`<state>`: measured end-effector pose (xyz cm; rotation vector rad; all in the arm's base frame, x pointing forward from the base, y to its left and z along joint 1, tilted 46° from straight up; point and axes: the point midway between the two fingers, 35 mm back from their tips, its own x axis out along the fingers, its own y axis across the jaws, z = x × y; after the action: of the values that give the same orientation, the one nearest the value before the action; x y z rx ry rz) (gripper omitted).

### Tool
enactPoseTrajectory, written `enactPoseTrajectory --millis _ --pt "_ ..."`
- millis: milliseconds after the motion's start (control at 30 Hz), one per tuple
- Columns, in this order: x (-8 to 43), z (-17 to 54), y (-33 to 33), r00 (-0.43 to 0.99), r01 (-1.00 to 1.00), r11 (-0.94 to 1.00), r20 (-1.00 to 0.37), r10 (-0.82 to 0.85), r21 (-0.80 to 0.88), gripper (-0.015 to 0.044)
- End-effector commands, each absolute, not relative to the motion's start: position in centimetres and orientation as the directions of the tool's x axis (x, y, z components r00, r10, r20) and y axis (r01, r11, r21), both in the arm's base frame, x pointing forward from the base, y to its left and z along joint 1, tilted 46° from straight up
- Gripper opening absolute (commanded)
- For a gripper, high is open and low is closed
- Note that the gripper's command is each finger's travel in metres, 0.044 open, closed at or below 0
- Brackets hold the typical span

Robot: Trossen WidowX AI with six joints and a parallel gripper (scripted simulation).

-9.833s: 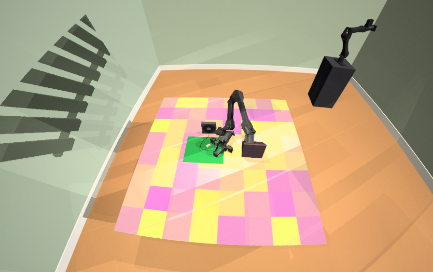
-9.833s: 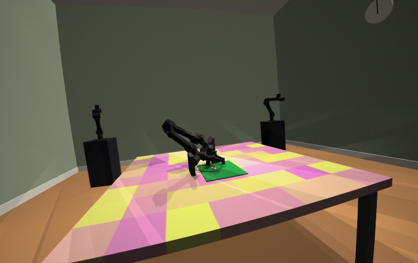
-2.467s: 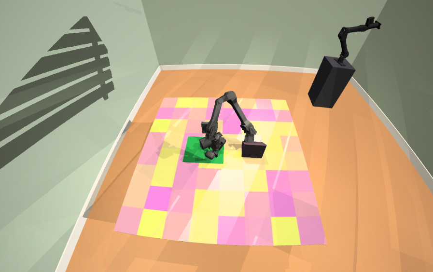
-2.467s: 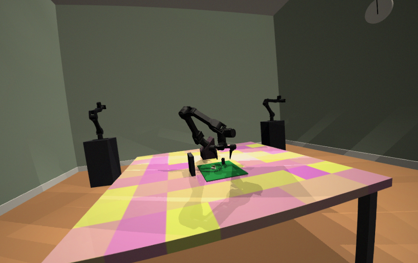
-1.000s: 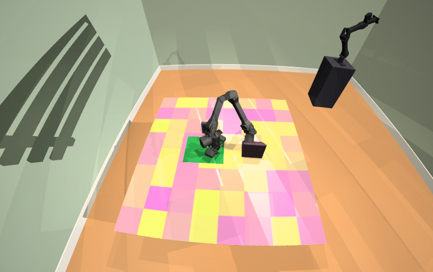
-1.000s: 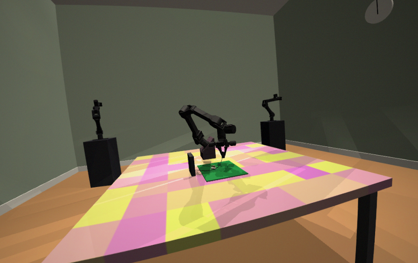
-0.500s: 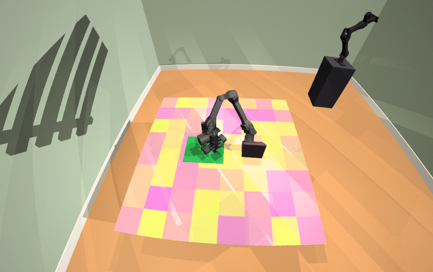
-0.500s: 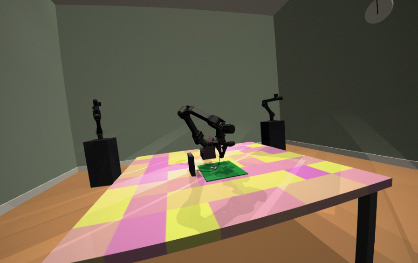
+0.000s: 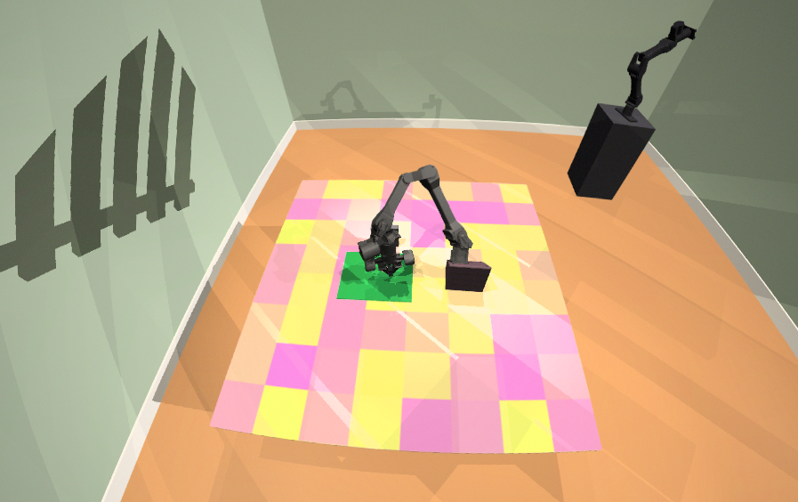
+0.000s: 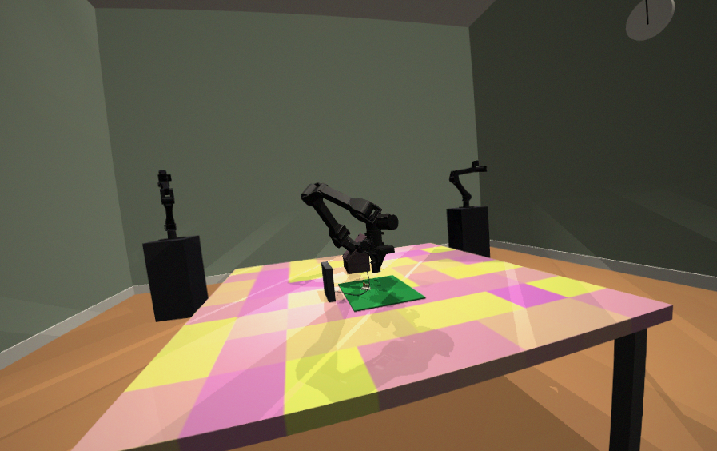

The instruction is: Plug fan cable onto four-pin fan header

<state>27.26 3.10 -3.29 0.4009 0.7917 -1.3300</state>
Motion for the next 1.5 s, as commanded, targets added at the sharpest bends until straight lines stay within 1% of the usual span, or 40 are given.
enactPoseTrajectory --millis 0,200,433,867,1467 --pt "28.0 -2.6 2.7 0.043 0.99 0.126 -0.71 -0.703 -0.064 0.0" --pt "28.9 -1.8 1.9 0.044 0.996 -0.021 -0.709 -0.704 0.082 0.0" --pt "29.8 -0.9 1.0 0.044 0.95 -0.19 -0.707 -0.706 0.248 0.0" --pt "31.3 0.9 -1.0 0.042 0.724 -0.462 -0.7 -0.712 0.513 0.0" --pt "31.7 0.9 -0.8 0.042 0.702 -0.478 -0.7 -0.713 0.529 0.0"
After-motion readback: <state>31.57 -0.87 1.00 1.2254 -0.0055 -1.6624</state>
